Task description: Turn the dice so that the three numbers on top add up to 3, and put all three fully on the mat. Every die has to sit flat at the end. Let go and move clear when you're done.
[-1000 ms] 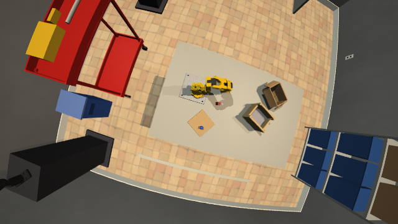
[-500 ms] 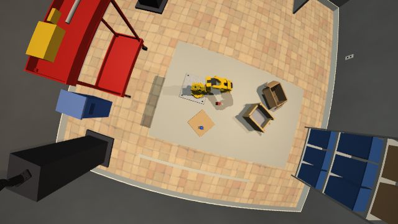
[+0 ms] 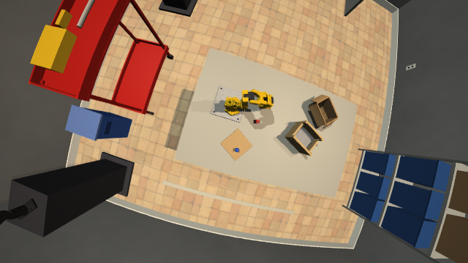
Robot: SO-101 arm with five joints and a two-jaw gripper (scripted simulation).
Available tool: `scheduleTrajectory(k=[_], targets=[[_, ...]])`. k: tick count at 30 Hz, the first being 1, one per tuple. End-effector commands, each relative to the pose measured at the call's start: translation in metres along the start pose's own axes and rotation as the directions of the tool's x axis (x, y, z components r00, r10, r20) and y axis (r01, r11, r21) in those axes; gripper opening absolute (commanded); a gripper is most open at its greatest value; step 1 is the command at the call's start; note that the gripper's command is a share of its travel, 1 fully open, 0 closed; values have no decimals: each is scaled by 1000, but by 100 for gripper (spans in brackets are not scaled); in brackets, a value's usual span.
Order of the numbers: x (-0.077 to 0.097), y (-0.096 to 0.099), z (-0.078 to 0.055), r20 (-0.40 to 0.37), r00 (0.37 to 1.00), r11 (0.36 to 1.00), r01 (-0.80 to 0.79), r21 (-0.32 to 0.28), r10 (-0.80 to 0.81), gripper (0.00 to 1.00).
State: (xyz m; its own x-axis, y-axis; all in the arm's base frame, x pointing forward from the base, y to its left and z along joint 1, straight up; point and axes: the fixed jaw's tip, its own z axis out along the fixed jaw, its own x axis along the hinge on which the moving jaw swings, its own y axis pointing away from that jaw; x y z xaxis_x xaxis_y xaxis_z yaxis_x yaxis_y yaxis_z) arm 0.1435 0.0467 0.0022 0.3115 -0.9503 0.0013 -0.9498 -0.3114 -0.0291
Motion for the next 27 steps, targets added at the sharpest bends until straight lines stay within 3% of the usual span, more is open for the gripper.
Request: scheduleTrajectory(k=[1,9,20,27], targets=[[1,4,3,1,1000,1000,-2,-20,2,21],[1,4,3,1,1000,1000,-2,-20,2,28],[1,4,3,1,1000,1000,-2,-20,2,29],[1,1,-9,1,1000,1000,-2,-20,2,29]])
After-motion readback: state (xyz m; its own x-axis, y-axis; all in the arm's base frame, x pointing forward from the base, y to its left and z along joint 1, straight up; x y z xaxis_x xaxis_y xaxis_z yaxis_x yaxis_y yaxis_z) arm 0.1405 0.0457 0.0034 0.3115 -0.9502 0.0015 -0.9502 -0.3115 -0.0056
